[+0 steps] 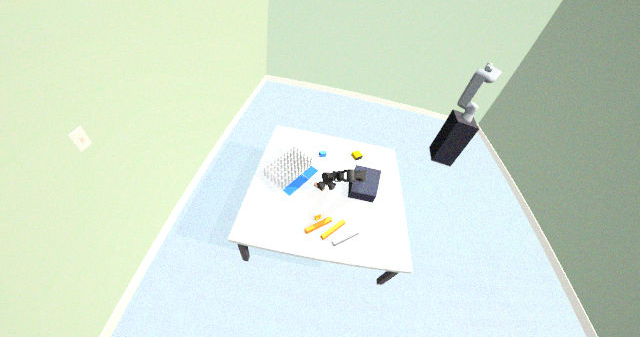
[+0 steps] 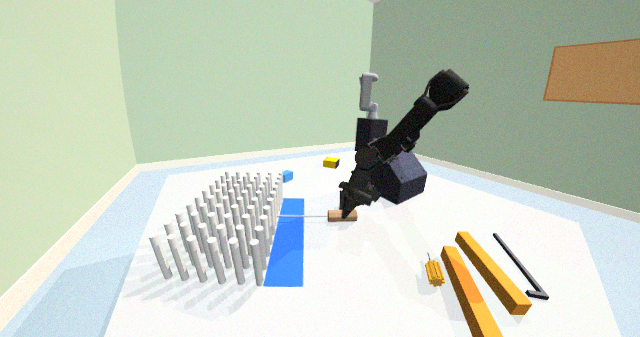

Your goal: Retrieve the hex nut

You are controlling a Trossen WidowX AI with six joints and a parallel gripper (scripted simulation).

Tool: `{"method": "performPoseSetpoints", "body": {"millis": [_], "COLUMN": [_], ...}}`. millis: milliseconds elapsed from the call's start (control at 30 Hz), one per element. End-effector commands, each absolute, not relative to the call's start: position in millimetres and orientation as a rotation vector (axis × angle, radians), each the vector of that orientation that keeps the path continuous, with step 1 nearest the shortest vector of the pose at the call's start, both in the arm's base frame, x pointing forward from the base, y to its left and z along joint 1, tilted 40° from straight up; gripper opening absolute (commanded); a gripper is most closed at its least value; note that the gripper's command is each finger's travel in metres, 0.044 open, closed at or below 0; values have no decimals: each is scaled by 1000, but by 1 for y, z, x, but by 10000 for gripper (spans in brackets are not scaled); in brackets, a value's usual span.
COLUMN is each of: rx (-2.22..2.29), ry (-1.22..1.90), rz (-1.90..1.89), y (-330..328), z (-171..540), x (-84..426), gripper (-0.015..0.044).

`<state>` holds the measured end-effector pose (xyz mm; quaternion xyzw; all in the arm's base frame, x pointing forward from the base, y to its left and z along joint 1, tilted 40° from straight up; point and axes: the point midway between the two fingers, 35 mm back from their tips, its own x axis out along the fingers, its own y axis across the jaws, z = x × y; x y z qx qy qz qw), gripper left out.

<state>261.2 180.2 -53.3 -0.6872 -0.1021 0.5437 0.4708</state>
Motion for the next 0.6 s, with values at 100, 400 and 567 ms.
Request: {"method": "performPoseSetpoints", "body": {"millis": [100,400,567], "rx": [-1683,-1682,-1682], "ry": [-244,-244,-244], "rz": [1329,1330,1330], "y": [181,182,183], "z": [-52,-50,-49], "x": [255,249,246], "gripper": [0,0,0]}}
